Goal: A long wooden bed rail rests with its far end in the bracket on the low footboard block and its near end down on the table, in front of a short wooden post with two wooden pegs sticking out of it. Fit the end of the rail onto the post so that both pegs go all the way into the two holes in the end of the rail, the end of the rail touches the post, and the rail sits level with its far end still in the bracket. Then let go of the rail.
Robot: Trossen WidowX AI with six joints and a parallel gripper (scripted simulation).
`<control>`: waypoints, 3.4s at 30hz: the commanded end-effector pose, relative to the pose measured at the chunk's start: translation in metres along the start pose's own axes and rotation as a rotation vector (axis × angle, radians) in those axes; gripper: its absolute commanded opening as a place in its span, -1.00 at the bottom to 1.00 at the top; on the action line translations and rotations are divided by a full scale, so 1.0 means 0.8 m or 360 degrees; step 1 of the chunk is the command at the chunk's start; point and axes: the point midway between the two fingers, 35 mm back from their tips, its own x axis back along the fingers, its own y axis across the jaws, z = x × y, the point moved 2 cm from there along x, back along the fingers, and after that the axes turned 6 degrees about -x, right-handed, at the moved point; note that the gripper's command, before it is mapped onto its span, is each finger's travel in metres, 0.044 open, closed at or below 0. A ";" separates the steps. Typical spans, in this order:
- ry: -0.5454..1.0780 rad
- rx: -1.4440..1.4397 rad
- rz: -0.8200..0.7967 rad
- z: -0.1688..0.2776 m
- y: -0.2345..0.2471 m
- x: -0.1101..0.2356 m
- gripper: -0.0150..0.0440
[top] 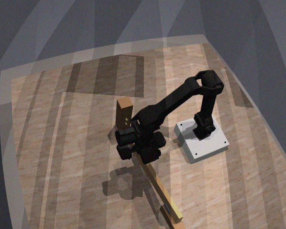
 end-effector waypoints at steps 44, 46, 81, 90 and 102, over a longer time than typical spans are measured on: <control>0.0006 0.0007 -0.0018 0.001 0.006 -0.029 -0.49; 0.0006 0.0007 -0.0018 0.001 0.006 -0.029 -0.49; 0.0006 0.0007 -0.0017 0.000 0.002 -0.006 -0.49; 0.0006 0.0007 -0.0017 0.000 0.001 -0.001 -0.49; 0.0006 0.0007 -0.0017 0.000 0.001 0.007 -0.49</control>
